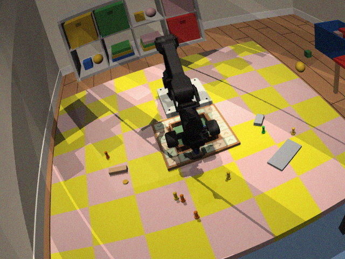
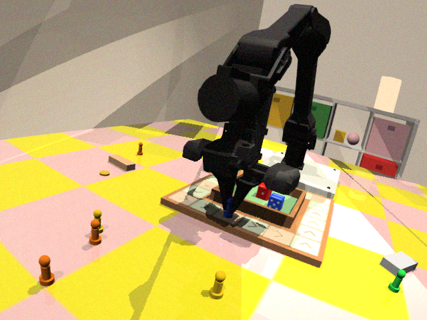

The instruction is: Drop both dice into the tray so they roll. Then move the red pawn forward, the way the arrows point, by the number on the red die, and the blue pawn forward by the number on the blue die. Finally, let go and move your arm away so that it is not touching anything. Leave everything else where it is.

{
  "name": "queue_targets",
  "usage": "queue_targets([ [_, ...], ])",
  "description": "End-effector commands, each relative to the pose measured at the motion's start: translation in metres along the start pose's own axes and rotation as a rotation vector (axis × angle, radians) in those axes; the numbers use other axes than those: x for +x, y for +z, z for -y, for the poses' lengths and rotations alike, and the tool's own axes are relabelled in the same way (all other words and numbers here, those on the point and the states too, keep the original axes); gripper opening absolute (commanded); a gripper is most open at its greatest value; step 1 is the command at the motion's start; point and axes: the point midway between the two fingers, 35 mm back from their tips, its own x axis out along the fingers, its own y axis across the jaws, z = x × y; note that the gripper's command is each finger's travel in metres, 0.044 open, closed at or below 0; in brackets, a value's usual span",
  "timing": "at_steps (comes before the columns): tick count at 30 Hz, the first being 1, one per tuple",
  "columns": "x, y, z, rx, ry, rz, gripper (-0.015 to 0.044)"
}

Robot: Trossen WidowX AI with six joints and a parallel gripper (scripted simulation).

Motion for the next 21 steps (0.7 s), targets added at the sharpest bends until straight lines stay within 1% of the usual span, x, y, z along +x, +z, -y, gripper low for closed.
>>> queue_targets([
  [1, 0.001, 0.0, -0.001, -0.001, 0.004, 0.002, 0.0015],
  [3, 0.001, 0.0, -0.001, -0.001, 0.004, 0.002, 0.0002],
  [6, -0.002, 0.001, -0.001, -0.001, 0.004, 0.002, 0.0],
  [21, -0.075, 0.011, -0.005, -0.001, 0.004, 0.002, 0.0],
])
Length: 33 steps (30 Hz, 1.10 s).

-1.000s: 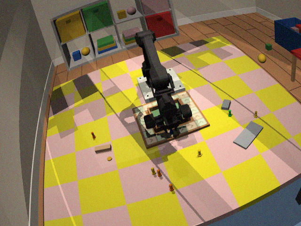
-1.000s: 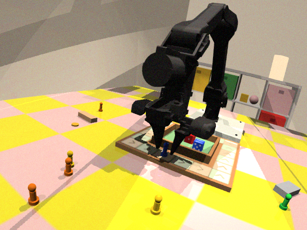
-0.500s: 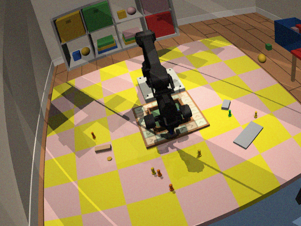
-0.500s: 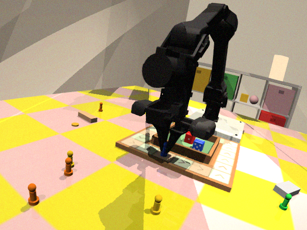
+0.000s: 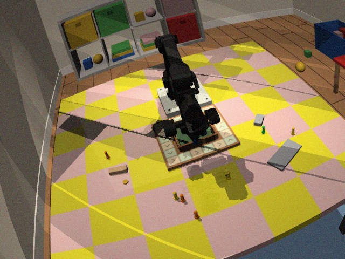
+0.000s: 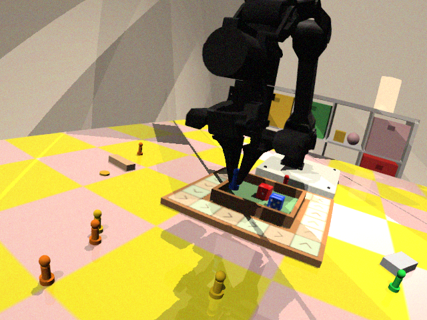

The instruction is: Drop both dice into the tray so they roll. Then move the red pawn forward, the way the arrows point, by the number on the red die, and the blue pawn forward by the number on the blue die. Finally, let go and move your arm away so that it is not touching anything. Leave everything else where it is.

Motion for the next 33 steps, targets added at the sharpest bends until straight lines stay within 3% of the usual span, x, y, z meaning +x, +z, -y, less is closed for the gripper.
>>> queue_targets([
  [1, -0.024, 0.002, -0.002, 0.003, 0.003, 0.017, 0.0],
  [12, -0.071, -0.004, -0.004, 0.004, 0.003, 0.017, 0.0],
  [33, -0.047, -0.046, -0.062, 0.004, 0.008, 0.012, 0.0],
])
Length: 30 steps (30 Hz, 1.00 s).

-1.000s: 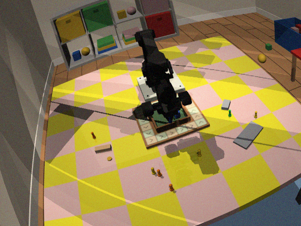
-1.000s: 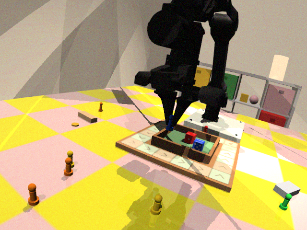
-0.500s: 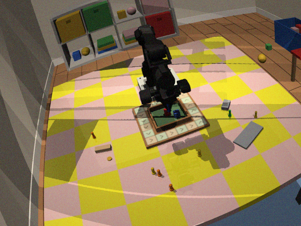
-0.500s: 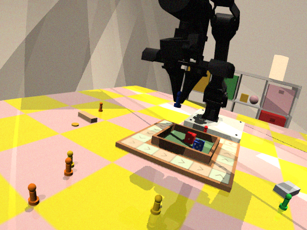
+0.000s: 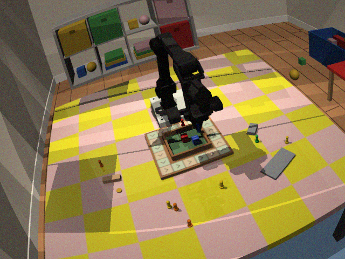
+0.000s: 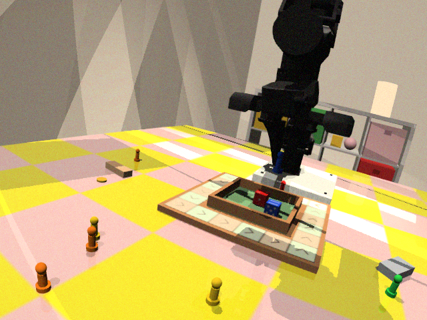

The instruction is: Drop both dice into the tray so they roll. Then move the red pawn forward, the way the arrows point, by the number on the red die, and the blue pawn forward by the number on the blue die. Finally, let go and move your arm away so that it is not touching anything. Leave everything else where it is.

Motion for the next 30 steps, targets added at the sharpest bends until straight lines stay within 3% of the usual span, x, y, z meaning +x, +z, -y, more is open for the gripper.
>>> queue_targets([
  [1, 0.003, -0.011, -0.01, 0.003, -0.002, 0.01, 0.0],
  [30, 0.054, -0.112, -0.066, 0.004, 0.004, 0.004, 0.0],
])
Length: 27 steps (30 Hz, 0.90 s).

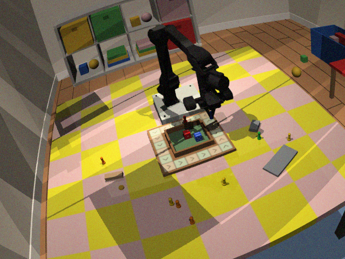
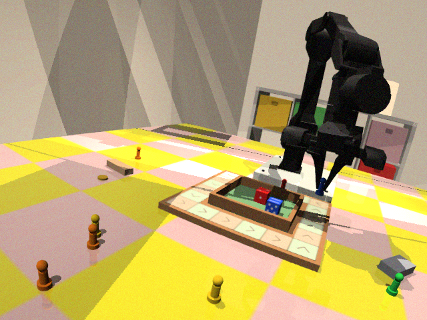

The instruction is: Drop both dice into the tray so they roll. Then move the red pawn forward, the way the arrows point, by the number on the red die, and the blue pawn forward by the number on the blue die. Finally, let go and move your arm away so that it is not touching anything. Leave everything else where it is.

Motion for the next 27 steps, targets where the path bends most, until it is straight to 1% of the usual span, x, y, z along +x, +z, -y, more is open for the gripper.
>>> queue_targets([
  [1, 0.005, -0.013, -0.003, 0.004, 0.001, 0.01, 0.0],
  [6, 0.011, -0.015, -0.004, 0.004, 0.001, 0.01, 0.0],
  [14, 0.041, -0.015, -0.003, 0.004, 0.001, 0.01, 0.0],
  [27, 0.053, -0.015, -0.003, 0.004, 0.001, 0.01, 0.0],
])
